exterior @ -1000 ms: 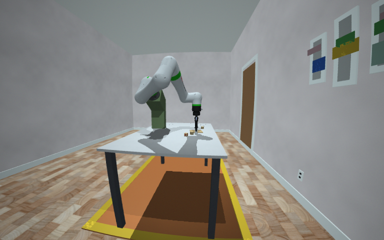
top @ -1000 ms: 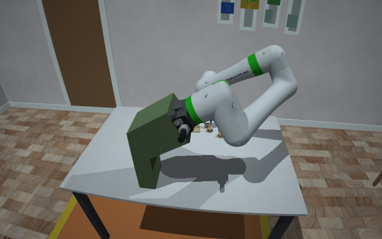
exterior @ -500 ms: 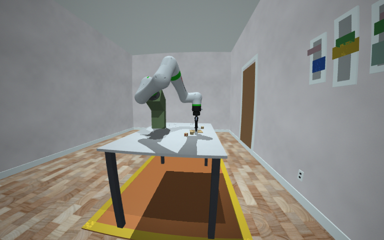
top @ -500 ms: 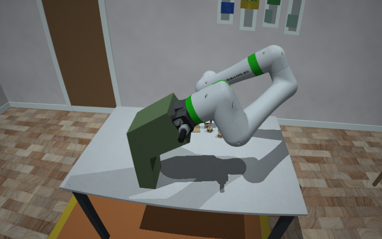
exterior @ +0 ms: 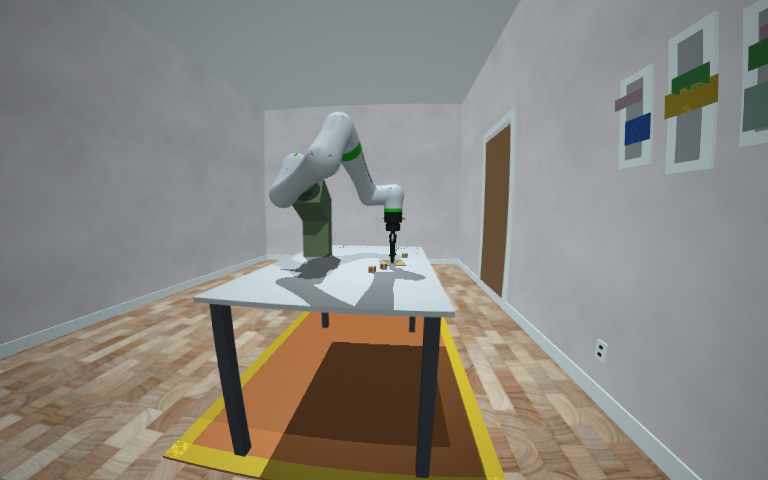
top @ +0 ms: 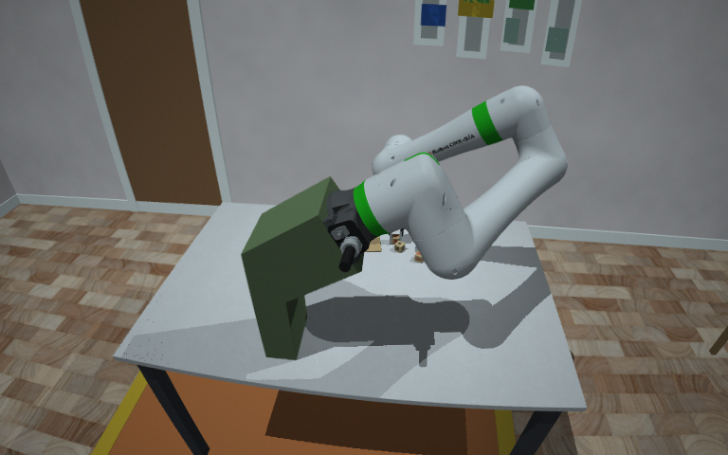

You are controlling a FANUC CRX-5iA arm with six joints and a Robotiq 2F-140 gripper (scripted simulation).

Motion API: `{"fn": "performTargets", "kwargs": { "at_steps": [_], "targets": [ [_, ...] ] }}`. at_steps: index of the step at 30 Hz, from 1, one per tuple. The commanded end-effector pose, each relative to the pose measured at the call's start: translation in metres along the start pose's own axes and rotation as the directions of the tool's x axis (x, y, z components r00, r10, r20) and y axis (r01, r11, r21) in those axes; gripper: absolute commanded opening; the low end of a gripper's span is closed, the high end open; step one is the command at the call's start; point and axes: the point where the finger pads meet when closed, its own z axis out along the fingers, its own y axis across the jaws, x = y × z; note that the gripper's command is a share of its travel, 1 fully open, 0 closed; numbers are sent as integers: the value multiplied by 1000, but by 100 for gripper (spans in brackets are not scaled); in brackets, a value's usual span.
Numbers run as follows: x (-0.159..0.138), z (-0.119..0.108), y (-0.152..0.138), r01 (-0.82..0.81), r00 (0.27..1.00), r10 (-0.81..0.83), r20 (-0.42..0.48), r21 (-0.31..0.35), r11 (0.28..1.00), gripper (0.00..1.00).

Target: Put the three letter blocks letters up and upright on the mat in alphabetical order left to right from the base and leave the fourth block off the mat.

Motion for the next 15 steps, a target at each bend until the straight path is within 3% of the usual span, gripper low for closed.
{"fn": "performTargets", "kwargs": {
  "at_steps": [1,15],
  "targets": [
    [0,0,0,0,1000,0,0,0,1000,16],
    [0,0,0,0,1000,0,0,0,1000,26]
  ]
}}
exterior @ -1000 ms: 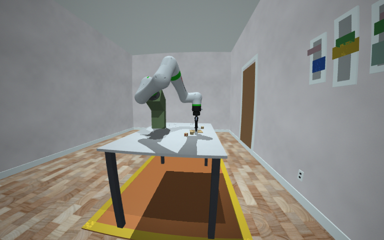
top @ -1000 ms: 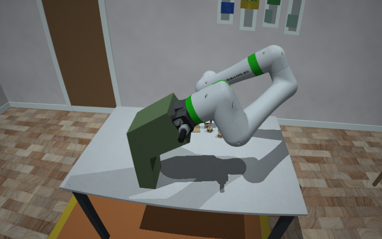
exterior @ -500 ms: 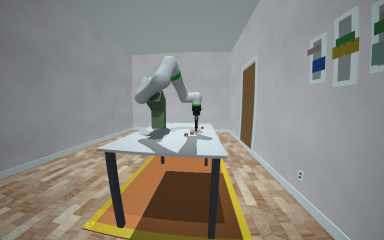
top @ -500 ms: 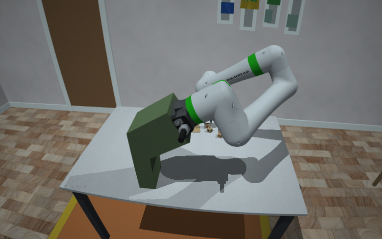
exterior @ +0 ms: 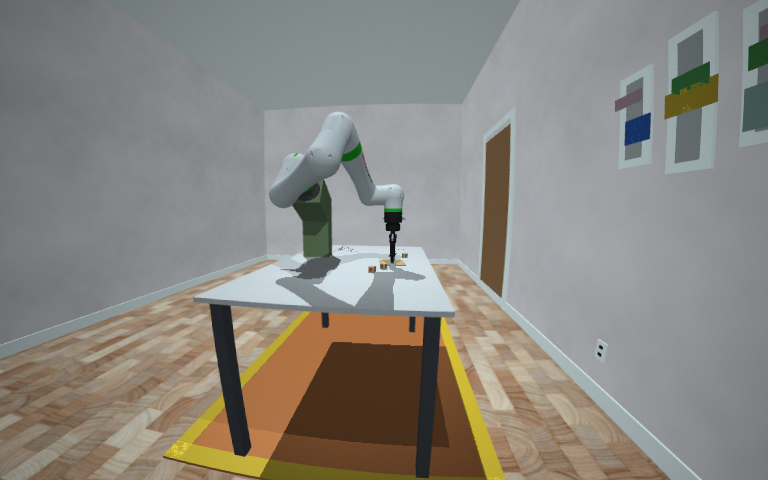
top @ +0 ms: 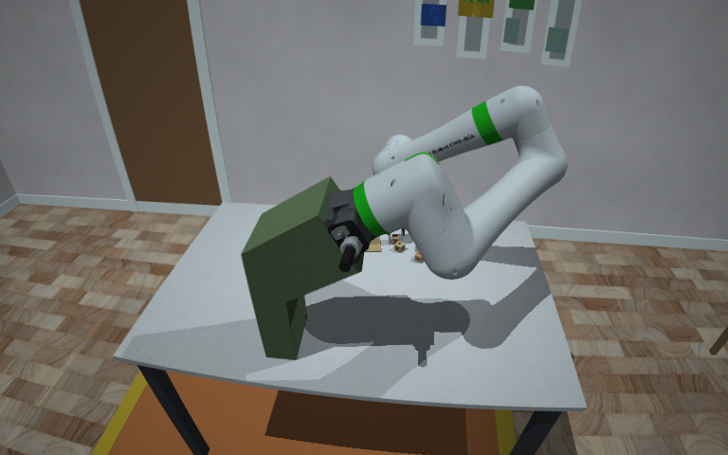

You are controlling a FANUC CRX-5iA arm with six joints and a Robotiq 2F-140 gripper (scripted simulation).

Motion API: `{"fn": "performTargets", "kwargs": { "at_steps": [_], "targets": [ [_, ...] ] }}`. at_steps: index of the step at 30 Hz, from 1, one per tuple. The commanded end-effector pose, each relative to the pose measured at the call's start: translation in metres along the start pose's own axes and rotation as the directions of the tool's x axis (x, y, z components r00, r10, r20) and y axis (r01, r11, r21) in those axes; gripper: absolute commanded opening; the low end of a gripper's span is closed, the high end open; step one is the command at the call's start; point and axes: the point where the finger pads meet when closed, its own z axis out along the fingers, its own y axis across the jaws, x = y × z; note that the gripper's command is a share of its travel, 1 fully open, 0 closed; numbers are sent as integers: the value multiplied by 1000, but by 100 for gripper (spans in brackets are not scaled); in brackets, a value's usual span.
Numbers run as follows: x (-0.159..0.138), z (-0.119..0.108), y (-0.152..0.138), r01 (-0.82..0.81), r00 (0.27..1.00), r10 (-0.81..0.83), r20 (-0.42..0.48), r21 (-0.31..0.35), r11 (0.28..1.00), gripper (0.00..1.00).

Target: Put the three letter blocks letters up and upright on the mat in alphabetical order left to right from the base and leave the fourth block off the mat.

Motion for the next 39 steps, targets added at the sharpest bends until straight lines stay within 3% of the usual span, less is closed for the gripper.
{"fn": "performTargets", "kwargs": {
  "at_steps": [1,18,33,39],
  "targets": [
    [0,0,0,0,1000,0,0,0,1000,26],
    [0,-6,0,0,1000,0,0,0,1000,28],
    [0,-76,0,0,1000,0,0,0,1000,28],
    [0,-87,0,0,1000,0,0,0,1000,28]
  ]
}}
